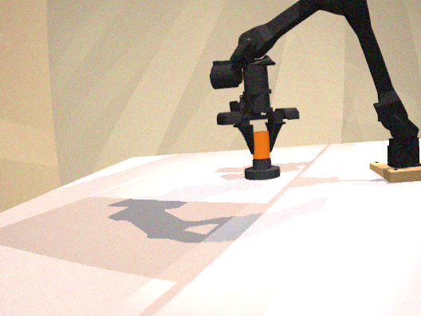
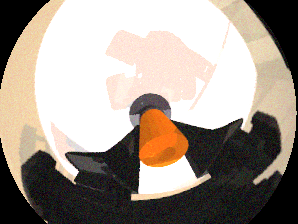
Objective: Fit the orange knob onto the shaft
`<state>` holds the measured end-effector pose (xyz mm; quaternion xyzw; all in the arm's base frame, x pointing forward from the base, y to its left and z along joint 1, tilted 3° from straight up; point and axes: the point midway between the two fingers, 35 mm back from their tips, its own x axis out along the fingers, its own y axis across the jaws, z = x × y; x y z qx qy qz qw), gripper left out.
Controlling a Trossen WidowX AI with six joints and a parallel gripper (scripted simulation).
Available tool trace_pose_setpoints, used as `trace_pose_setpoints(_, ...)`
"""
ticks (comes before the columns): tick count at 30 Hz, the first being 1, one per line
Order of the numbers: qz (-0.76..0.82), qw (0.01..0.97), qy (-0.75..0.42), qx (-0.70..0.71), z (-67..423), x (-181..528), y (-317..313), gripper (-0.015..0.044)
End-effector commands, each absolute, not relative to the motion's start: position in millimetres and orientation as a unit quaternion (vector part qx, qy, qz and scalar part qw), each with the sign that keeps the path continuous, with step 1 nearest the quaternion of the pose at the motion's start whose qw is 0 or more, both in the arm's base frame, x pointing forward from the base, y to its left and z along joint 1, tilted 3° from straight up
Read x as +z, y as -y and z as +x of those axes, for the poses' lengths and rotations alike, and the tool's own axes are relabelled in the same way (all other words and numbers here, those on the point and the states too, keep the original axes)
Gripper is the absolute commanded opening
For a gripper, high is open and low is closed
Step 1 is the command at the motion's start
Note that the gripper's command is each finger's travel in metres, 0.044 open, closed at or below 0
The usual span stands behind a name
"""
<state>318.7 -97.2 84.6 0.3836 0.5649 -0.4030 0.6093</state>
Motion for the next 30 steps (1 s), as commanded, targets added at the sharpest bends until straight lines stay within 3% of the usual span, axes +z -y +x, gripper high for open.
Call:
trace_pose_setpoints(1,0.380,0.609,-0.568,-0.402,317.6,81.3,97.3,0.0000)
trace_pose_setpoints(10,0.382,0.610,-0.566,-0.402,318.7,83.3,97.2,0.0000)
trace_pose_setpoints(26,0.382,0.610,-0.566,-0.402,318.7,83.3,97.2,0.0420)
trace_pose_setpoints(30,0.382,0.610,-0.566,-0.402,318.7,83.3,97.2,0.0440)
